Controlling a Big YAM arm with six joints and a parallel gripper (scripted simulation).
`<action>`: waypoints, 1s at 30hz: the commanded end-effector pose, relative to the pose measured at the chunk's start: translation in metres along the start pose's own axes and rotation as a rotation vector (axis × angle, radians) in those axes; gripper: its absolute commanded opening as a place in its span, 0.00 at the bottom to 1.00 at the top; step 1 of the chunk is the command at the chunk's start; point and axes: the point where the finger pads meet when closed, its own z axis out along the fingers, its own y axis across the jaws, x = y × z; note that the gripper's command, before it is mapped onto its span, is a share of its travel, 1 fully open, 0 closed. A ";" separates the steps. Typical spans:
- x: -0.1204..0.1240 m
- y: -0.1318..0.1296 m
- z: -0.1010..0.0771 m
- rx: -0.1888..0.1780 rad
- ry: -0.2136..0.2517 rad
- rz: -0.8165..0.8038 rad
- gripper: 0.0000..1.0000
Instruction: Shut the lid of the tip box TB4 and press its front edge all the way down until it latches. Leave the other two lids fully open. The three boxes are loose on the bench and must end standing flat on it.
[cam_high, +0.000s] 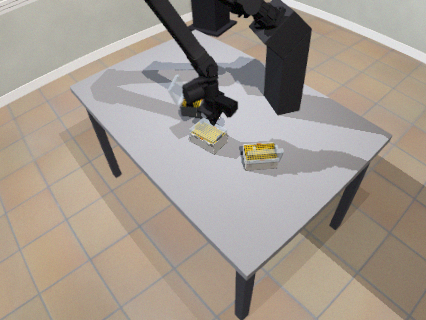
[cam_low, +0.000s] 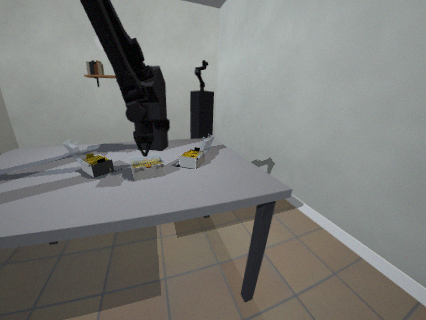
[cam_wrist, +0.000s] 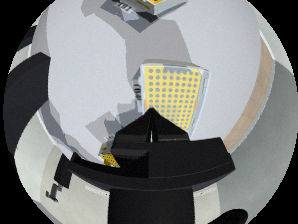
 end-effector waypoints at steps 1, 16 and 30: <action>-0.001 0.005 -0.004 -0.004 -0.003 -0.008 0.00; -0.006 0.007 -0.013 -0.006 -0.011 -0.026 0.00; -0.006 0.007 -0.033 -0.005 -0.010 -0.008 0.00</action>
